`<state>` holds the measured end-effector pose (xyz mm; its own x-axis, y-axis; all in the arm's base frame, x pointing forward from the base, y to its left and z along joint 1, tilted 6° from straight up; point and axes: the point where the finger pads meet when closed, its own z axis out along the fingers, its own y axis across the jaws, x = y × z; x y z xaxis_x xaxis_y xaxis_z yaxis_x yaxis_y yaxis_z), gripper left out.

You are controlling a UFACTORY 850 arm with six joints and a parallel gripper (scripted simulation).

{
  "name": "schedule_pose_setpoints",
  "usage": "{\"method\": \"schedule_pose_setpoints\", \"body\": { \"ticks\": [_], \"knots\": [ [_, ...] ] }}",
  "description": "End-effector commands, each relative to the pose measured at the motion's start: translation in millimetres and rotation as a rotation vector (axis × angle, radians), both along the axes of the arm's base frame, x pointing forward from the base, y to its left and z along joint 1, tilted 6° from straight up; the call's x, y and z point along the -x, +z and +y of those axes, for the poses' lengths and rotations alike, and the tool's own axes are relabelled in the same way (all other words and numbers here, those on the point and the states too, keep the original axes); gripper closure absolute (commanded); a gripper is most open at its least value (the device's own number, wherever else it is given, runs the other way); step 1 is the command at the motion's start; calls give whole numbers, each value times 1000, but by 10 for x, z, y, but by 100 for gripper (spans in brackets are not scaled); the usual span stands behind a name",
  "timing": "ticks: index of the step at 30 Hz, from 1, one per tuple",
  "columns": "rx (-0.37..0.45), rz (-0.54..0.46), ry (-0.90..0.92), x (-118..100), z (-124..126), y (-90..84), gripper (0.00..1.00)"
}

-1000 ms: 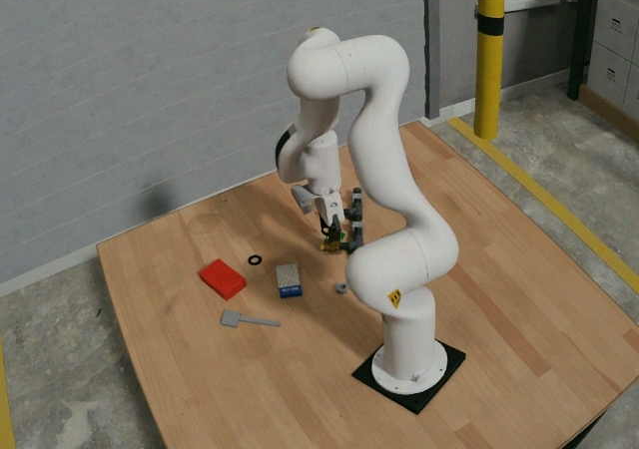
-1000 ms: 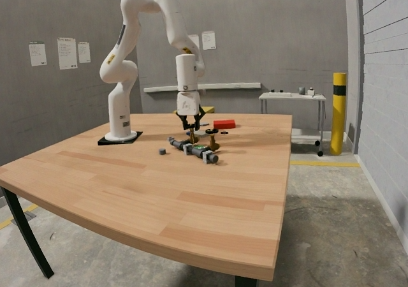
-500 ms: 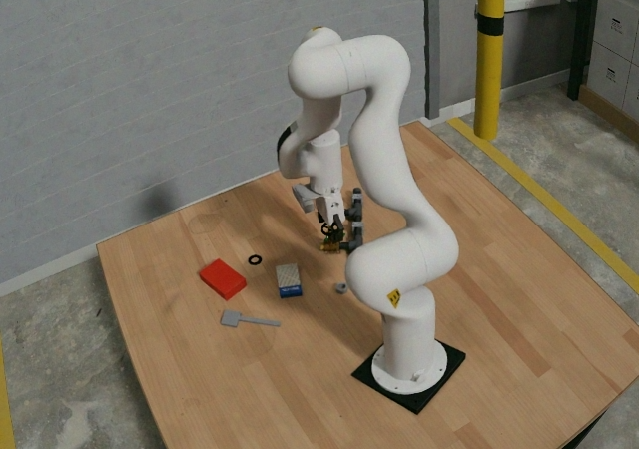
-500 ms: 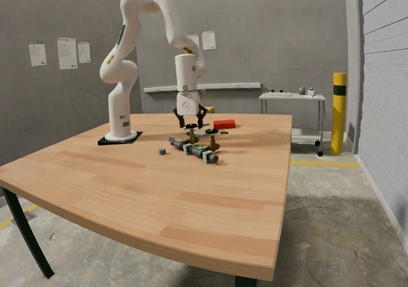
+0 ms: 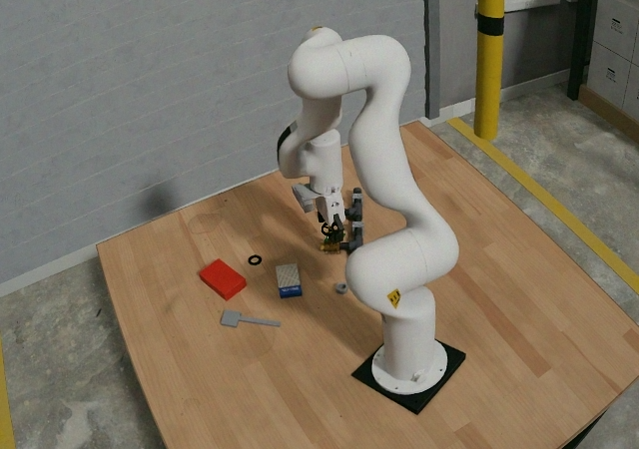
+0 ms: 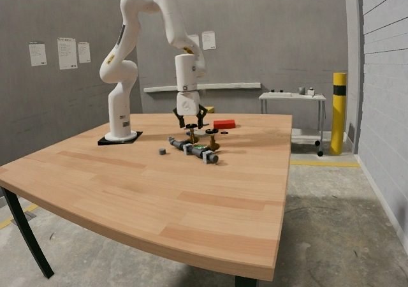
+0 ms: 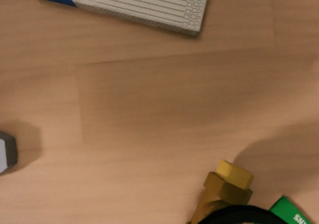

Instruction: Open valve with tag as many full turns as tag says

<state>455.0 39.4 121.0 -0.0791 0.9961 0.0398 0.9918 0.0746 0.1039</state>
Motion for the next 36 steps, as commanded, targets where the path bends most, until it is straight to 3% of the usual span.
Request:
{"method": "schedule_pose_setpoints", "body": {
  "ticks": [1,10,20,36],
  "knots": [
    [0,-2,-1,-10,0,8,0],
    [-6,1,-60,-10,0,8,0],
    [-34,14,-329,-10,0,8,0],
    [-144,54,-1142,-10,0,8,0]
  ]
}}
